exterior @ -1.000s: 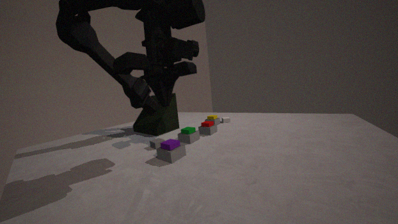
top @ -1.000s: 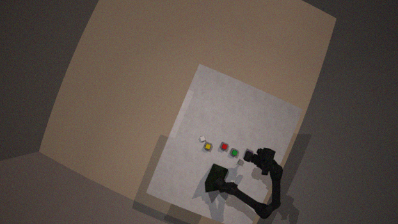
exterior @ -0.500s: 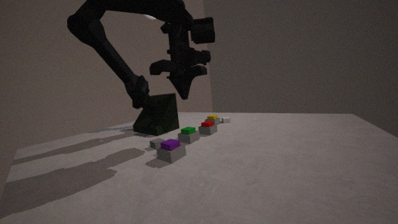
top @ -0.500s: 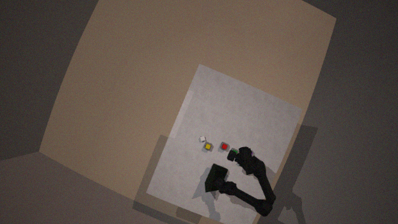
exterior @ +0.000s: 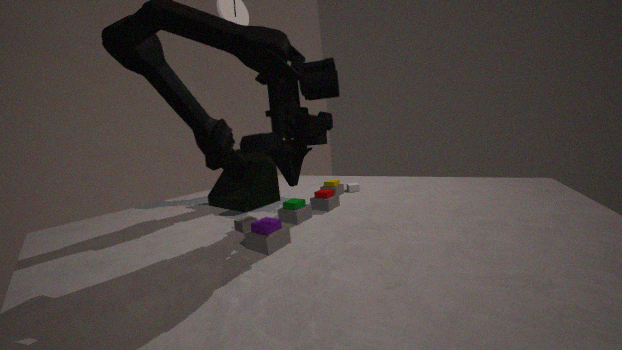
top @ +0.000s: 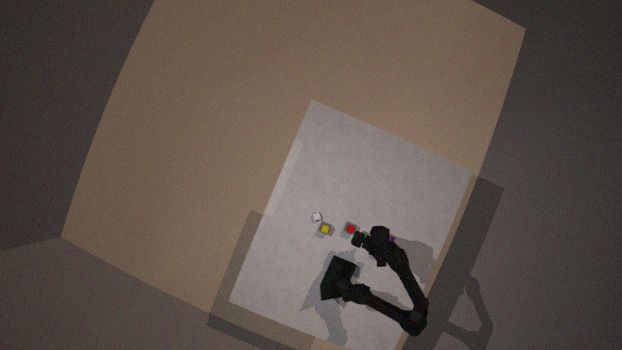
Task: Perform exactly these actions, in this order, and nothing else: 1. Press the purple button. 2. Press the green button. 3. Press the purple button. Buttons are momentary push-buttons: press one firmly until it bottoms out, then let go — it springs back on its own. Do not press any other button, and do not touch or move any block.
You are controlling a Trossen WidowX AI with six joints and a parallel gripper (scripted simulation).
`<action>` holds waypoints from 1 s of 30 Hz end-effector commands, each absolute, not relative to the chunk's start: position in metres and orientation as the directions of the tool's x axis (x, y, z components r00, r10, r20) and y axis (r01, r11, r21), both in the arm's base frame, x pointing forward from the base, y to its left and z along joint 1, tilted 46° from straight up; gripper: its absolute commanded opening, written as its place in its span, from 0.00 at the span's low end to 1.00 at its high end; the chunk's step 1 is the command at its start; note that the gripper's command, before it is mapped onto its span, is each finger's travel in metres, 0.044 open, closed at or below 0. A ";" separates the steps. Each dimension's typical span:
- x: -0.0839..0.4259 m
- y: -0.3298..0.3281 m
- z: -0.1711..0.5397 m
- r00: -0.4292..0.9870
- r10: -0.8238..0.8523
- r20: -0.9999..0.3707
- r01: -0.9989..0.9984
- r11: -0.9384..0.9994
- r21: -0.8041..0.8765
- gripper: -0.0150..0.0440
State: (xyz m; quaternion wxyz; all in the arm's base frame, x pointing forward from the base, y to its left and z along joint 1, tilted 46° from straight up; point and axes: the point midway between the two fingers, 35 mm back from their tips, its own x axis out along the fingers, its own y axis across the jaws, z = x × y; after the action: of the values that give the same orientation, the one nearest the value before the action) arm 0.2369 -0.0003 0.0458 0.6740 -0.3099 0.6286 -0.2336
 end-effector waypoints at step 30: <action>0.238 -0.028 0.020 0.097 -0.711 -0.697 -0.080 0.692 -0.717 0.29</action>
State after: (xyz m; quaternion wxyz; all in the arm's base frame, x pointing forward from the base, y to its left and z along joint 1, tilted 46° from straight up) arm 0.2404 -0.0259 0.0211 0.6747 -0.3107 0.6272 -0.2342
